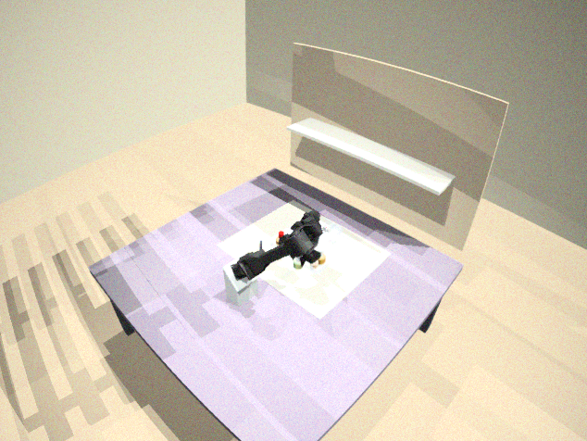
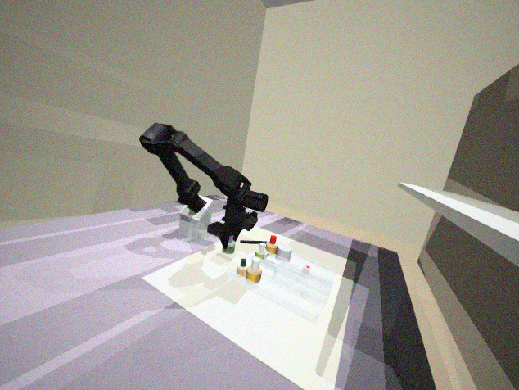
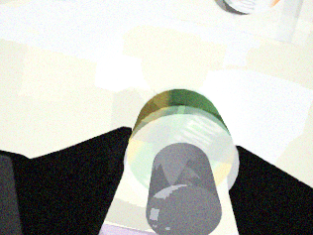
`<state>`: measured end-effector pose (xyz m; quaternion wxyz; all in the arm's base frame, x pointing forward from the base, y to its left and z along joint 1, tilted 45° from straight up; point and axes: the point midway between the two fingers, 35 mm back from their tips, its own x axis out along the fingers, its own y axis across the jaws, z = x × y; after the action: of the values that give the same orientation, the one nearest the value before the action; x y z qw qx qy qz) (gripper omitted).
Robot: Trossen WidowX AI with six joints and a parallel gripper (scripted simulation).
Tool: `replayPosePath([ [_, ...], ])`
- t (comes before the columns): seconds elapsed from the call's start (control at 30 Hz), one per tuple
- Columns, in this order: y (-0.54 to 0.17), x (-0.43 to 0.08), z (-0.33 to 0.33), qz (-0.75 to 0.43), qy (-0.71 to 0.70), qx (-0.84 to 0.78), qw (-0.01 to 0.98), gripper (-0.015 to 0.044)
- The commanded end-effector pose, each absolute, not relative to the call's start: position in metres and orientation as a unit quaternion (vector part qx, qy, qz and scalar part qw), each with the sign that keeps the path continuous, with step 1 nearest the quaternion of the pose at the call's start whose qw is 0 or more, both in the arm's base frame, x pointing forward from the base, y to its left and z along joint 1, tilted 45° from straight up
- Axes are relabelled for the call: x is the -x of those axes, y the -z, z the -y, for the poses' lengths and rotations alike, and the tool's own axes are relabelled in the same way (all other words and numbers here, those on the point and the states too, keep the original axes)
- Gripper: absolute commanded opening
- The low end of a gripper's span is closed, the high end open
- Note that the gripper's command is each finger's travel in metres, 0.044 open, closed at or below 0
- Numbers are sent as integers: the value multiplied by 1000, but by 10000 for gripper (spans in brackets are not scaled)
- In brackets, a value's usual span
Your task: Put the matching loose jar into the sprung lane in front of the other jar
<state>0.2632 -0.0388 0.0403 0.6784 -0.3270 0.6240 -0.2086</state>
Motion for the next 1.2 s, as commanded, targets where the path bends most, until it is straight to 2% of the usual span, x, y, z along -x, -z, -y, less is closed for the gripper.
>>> replayPosePath([
  [0.0, -58, -261, 21, -622, 207, 323, 682, 0],
  [0.4, -85, -254, -4, -621, 210, 325, 681, 0],
  [1.17, 15, -279, -45, -621, 210, 322, 683, 0],
])
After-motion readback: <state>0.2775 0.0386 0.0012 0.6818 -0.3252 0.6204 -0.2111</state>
